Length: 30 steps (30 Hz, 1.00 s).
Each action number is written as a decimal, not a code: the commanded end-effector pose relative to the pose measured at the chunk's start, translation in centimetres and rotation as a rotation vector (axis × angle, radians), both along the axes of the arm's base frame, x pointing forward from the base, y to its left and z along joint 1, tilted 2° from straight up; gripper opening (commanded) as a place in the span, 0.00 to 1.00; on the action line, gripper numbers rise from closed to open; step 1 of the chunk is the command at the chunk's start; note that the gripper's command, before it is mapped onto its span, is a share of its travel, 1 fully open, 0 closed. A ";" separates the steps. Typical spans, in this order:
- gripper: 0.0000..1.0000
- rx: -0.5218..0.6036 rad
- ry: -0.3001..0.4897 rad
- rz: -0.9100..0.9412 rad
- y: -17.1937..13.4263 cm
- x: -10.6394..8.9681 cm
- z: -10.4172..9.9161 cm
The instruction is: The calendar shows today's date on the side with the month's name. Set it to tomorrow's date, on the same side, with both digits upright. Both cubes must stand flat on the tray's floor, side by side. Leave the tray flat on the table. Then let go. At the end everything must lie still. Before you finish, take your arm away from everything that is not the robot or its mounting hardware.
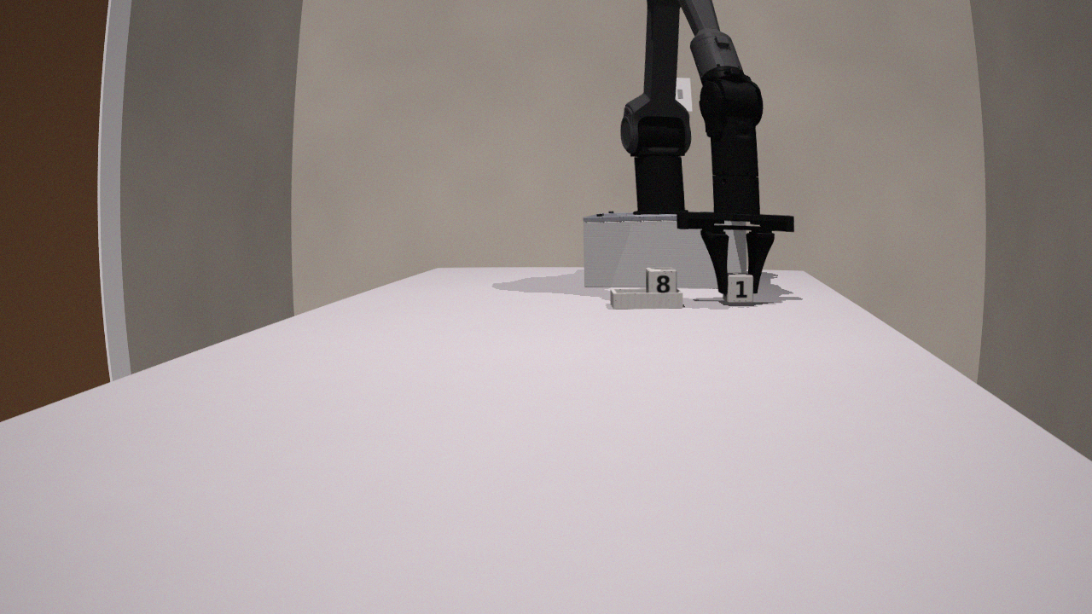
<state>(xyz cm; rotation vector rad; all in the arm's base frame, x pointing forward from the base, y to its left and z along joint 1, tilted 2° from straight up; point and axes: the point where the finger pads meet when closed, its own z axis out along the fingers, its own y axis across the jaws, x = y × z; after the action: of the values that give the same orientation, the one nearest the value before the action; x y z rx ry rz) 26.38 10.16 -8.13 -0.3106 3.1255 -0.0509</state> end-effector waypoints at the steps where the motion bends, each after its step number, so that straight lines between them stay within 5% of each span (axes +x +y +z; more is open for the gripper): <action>1: 0.38 -0.001 0.001 0.001 0.0 -0.1 -0.1; 30: 0.38 -0.001 0.001 0.001 0.0 -0.1 -0.3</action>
<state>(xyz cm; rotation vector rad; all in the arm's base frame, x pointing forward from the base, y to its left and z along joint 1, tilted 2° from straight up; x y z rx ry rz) 26.42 10.17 -8.40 -0.3110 3.1243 -0.0503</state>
